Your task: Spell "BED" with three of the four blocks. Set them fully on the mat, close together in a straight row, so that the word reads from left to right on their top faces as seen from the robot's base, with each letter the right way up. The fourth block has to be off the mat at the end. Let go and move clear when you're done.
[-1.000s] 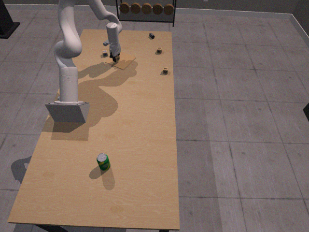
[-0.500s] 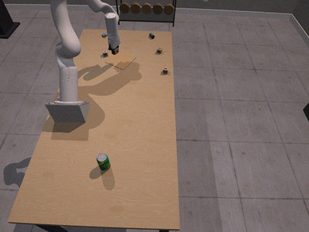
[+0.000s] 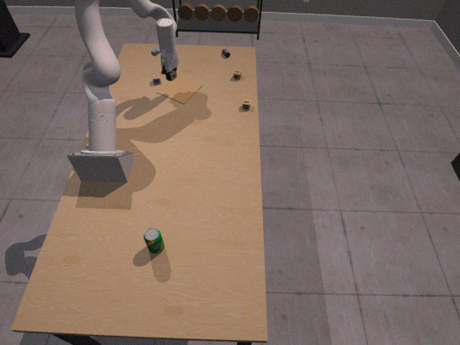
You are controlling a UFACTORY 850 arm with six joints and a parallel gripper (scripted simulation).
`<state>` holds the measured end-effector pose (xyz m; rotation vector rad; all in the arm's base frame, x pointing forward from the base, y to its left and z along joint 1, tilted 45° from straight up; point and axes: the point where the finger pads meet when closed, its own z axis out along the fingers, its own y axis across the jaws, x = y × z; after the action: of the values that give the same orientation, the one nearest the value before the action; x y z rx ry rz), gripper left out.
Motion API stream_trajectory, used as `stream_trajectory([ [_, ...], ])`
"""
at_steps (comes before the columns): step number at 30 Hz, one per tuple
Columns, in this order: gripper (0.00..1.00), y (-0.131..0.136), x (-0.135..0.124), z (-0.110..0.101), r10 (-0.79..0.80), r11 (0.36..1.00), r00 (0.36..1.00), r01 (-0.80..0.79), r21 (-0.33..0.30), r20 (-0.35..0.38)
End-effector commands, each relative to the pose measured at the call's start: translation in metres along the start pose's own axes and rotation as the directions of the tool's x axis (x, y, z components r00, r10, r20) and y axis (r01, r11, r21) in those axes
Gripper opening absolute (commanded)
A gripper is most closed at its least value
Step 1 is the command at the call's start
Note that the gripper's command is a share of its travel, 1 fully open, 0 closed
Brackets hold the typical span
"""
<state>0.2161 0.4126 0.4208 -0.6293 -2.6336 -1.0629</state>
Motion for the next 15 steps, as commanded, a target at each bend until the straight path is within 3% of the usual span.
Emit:
stream_trajectory([
  [1,0.41,0.0010,0.0004,-0.0005,-0.023,1.000,1.000,0.023,-0.002,0.000],
  [7,0.41,0.0029,0.0030,-0.0004,-0.189,0.982,0.982,0.189,-0.001,0.000],
  [15,0.41,0.0058,0.0073,-0.0003,-0.440,0.898,0.898,0.440,0.000,0.000],
])
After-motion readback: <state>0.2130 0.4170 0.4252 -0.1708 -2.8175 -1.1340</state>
